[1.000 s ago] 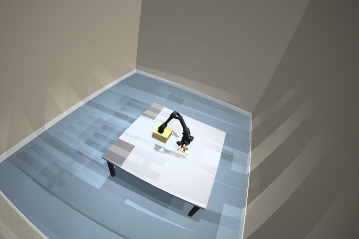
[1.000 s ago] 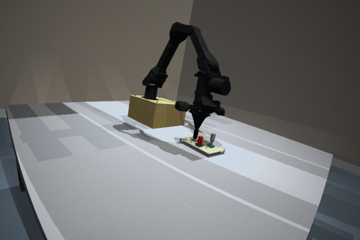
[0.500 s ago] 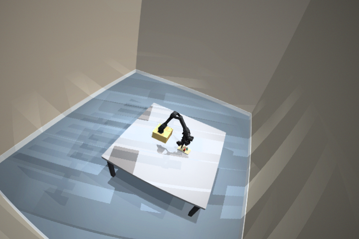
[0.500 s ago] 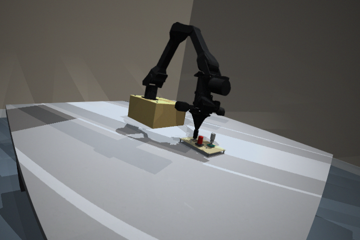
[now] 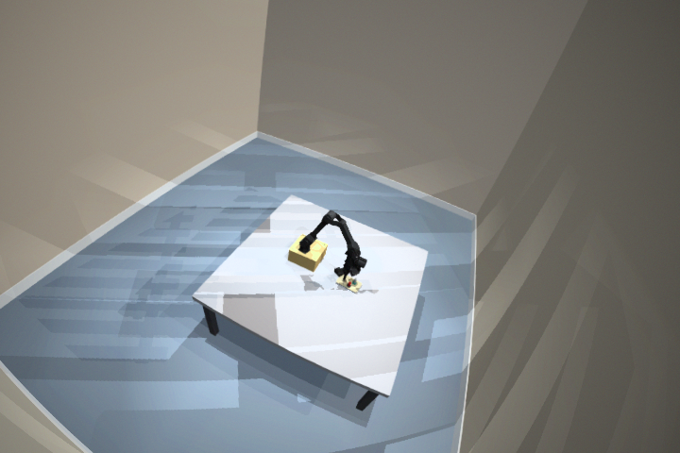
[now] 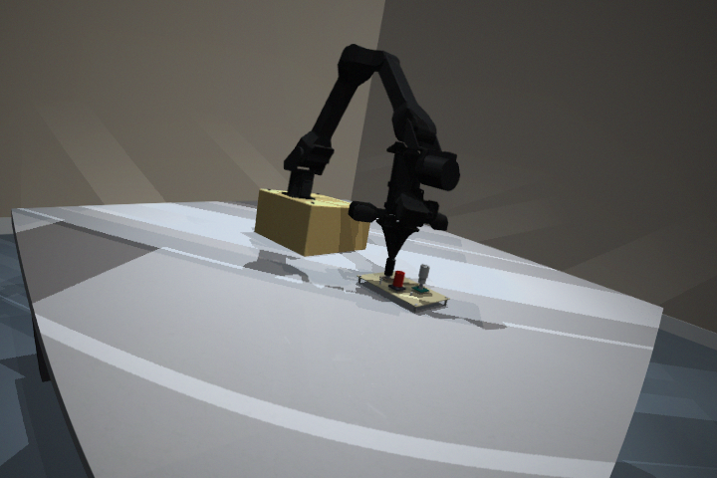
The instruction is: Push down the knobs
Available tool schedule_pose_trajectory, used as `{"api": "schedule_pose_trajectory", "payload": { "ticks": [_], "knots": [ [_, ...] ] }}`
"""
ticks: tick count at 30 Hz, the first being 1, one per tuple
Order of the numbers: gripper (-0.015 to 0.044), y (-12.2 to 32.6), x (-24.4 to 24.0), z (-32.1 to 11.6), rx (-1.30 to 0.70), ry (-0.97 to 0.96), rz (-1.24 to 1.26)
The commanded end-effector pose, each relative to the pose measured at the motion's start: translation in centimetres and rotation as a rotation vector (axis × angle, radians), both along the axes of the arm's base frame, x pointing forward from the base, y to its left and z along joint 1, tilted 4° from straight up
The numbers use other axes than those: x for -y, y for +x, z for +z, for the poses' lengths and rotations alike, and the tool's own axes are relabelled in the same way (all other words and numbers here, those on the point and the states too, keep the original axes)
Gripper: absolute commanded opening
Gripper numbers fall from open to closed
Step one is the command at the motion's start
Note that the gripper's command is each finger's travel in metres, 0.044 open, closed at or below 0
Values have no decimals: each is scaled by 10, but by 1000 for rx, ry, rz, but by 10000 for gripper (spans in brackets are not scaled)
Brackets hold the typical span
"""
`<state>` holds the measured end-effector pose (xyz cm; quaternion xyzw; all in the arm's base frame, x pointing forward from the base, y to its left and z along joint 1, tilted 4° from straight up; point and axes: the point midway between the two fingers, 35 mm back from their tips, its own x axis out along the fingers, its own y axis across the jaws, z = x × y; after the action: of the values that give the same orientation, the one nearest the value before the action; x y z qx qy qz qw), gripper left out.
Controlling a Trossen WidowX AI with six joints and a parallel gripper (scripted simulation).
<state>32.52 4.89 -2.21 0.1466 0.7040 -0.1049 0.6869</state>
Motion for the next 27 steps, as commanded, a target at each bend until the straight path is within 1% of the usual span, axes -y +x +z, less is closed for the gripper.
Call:
{"api": "schedule_pose_trajectory", "payload": {
  "ticks": [1, 15, 16, 23, 27],
  "knots": [
    [0, 2, 0, 2, 2, -1, -1],
    [0, 2, 1, 20, 2, -1, -1],
    [26, -1, 1, 14, -11, -2, -2],
    [210, -1, 1, 14, -11, -2, -2],
    [105, 8, -1, 29, 47, 36, 50]
  ]
}}
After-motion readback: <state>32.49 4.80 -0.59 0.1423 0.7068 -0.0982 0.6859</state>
